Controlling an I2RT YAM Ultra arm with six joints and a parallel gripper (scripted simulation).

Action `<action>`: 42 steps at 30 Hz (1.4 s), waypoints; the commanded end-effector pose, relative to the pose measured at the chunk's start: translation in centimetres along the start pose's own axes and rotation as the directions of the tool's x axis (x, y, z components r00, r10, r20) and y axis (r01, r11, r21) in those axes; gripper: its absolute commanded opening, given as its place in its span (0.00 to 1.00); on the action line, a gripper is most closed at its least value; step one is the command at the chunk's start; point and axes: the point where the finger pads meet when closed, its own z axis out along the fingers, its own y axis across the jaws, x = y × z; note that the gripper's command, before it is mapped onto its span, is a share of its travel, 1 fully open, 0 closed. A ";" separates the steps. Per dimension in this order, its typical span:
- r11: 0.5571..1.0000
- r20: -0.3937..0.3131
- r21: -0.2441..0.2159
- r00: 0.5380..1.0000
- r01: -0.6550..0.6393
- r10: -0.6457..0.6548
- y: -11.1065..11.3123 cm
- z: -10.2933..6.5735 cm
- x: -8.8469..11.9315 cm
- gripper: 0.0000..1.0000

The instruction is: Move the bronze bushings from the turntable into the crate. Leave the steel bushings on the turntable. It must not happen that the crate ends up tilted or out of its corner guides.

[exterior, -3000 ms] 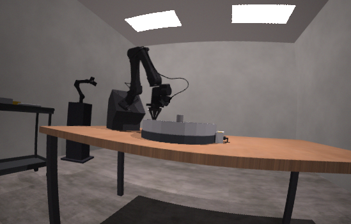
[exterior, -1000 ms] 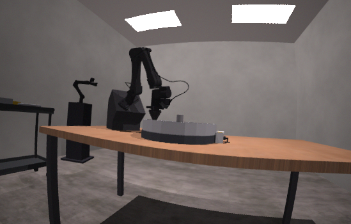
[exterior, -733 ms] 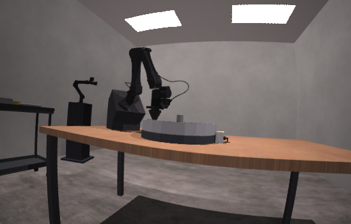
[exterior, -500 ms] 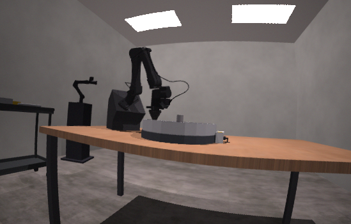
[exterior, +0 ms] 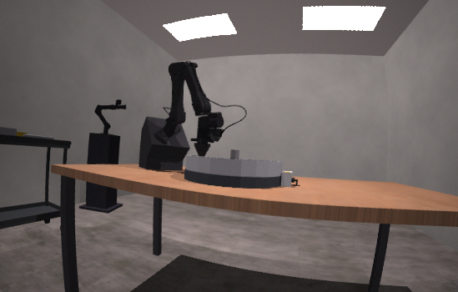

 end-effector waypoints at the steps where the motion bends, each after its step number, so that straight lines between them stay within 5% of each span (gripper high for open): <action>1: 1.000 0.033 0.022 0.999 -0.011 0.010 -0.6 -0.3 -0.6 0.00; 19: 1.000 0.041 0.010 0.999 -0.013 0.012 -0.2 -1.8 -1.3 0.00; 27: 1.000 0.041 0.009 0.999 -0.014 0.013 -0.2 -4.0 -1.2 0.00; 42: 1.000 0.039 0.003 0.999 -0.018 0.018 -0.3 -11.1 -0.9 0.00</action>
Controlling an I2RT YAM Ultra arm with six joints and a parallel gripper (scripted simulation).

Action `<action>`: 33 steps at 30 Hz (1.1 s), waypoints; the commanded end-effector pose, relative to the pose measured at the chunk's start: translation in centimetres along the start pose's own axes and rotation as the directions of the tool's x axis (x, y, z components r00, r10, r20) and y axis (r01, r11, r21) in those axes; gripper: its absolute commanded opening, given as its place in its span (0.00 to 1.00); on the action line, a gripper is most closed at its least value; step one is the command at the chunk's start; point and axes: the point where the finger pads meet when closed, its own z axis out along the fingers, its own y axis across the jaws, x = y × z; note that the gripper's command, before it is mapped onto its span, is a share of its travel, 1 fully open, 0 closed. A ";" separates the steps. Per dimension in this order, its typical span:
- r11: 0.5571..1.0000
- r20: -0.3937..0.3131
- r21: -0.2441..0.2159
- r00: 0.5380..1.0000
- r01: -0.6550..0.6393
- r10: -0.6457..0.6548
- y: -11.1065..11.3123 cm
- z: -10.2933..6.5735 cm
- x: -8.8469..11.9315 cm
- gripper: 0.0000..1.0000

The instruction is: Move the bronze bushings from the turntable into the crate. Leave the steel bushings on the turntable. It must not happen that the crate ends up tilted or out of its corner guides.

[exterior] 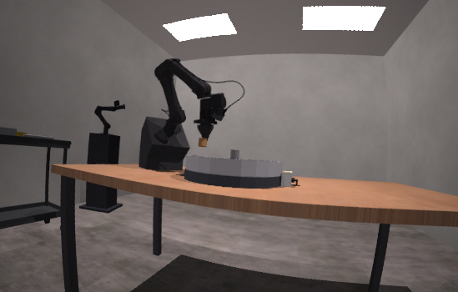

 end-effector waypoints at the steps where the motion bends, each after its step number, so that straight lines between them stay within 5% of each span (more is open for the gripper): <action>1: 0.999 -0.019 0.037 1.000 -0.018 0.019 -0.8 -2.1 0.3 0.00; 10: 0.999 -0.020 0.036 1.000 -0.019 0.020 -0.7 -3.4 0.3 0.00; 33: 0.999 -0.020 0.036 1.000 -0.018 0.019 -0.7 -3.4 0.3 0.00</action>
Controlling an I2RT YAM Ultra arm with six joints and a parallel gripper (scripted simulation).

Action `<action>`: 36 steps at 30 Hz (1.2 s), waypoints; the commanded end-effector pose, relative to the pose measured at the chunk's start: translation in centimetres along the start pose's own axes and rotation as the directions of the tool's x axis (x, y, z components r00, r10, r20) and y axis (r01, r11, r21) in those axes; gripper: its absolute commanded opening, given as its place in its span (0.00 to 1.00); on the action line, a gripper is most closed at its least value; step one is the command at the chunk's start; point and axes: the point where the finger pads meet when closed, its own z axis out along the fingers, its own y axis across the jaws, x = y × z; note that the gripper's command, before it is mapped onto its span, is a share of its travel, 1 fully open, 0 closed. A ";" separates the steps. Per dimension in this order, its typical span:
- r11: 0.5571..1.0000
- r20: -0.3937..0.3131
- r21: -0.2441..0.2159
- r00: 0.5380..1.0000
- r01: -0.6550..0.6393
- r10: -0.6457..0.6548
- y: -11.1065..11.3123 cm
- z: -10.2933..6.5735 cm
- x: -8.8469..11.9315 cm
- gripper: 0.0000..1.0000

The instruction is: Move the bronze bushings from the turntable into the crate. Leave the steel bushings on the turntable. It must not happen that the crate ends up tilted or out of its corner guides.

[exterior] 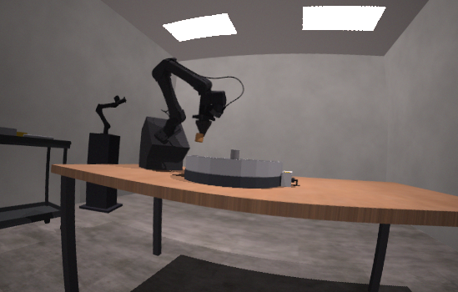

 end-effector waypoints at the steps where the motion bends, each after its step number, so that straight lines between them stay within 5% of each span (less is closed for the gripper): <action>1: 1.000 0.046 -0.014 0.999 -0.022 0.022 -0.2 -1.3 -1.2 0.00; 36: 0.999 0.013 -0.003 0.999 0.038 -0.038 0.5 -1.1 -1.8 0.00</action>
